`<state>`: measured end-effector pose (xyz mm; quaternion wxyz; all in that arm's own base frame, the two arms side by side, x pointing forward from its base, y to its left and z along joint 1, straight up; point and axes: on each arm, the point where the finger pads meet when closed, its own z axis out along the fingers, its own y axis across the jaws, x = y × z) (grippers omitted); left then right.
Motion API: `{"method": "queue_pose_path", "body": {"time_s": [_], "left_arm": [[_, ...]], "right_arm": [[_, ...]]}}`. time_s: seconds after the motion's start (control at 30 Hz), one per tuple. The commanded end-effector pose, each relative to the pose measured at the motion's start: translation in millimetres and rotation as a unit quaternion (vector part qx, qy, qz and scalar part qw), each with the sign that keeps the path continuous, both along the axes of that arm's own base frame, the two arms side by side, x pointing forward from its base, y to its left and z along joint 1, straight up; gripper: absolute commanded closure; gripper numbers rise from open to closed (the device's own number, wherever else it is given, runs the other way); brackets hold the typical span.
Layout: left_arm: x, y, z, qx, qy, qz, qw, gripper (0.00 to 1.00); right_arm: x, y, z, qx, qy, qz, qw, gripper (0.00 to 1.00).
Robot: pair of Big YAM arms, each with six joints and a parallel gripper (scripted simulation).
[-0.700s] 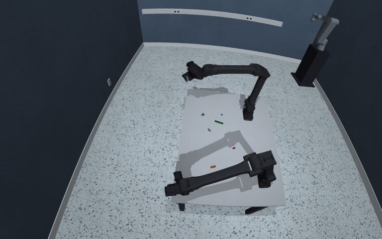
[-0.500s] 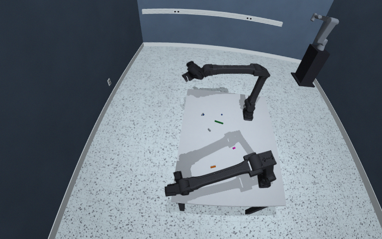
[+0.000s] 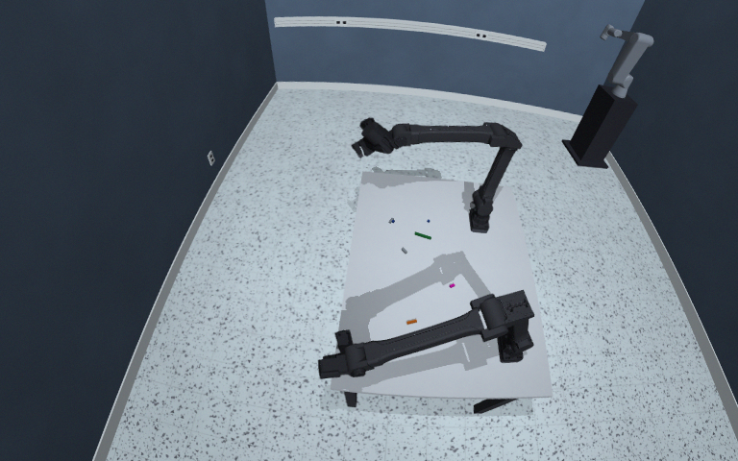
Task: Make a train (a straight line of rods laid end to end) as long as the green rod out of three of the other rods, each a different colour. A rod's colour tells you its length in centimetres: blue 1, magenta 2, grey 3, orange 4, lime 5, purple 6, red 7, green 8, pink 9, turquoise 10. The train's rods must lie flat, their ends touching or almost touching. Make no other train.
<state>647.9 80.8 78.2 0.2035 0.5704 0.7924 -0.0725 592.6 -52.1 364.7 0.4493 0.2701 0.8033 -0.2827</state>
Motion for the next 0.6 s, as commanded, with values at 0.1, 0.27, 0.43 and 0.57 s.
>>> {"method": "queue_pose_path", "body": {"time_s": [0.1,0.27,0.43,0.57], "left_arm": [[2.2,6.7,9.9,0.003,-0.010,0.009,1.000,0.00],[0.9,24.8,17.0,0.006,-0.017,0.035,0.999,0.00],[-1.0,43.2,24.4,0.009,-0.025,0.062,0.998,0.00],[-6.2,77.2,38.4,0.015,-0.040,0.112,0.993,0.00]], "right_arm": [[3.9,0.5,21.9,0.003,-0.022,0.000,1.000,0.00],[3.9,0.5,21.9,0.003,-0.022,0.000,1.000,0.00],[3.9,0.5,21.9,0.003,-0.022,0.000,1.000,0.00],[3.9,0.5,21.9,0.003,-0.022,0.000,1.000,0.00]]}}
